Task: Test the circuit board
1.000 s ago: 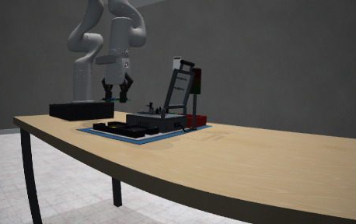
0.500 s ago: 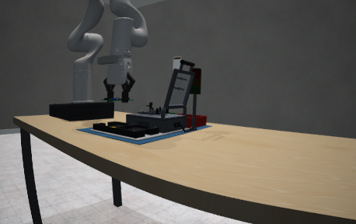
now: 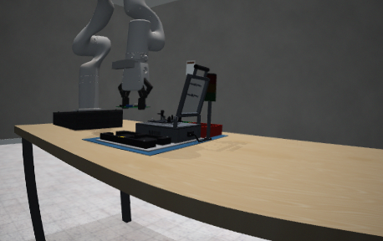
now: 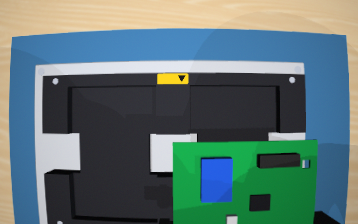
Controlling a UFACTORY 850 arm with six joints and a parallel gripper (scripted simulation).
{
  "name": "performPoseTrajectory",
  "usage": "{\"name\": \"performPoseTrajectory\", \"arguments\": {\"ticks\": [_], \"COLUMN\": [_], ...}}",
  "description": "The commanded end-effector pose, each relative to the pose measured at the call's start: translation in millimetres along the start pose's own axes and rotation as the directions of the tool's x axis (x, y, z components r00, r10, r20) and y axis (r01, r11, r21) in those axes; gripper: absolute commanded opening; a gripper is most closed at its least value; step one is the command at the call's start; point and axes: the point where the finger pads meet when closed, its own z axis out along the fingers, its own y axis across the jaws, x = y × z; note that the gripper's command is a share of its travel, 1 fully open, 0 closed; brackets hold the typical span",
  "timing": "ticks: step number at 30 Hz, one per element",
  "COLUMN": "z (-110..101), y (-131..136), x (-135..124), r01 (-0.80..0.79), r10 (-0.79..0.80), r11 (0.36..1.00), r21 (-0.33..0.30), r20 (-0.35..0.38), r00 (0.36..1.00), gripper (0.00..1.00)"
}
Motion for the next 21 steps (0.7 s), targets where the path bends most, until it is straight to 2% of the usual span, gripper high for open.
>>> {"name": "performPoseTrajectory", "arguments": {"ticks": [1,21], "z": [-2,-6], "y": [-6,-27], "x": [-14,-75], "r01": [0.000,0.000], "r10": [0.000,0.000], "r11": [1.000,1.000], "r21": [0.002,0.002], "r20": [-0.001,-0.001], "r00": [1.000,1.000], "gripper": [0.79,0.79]}}
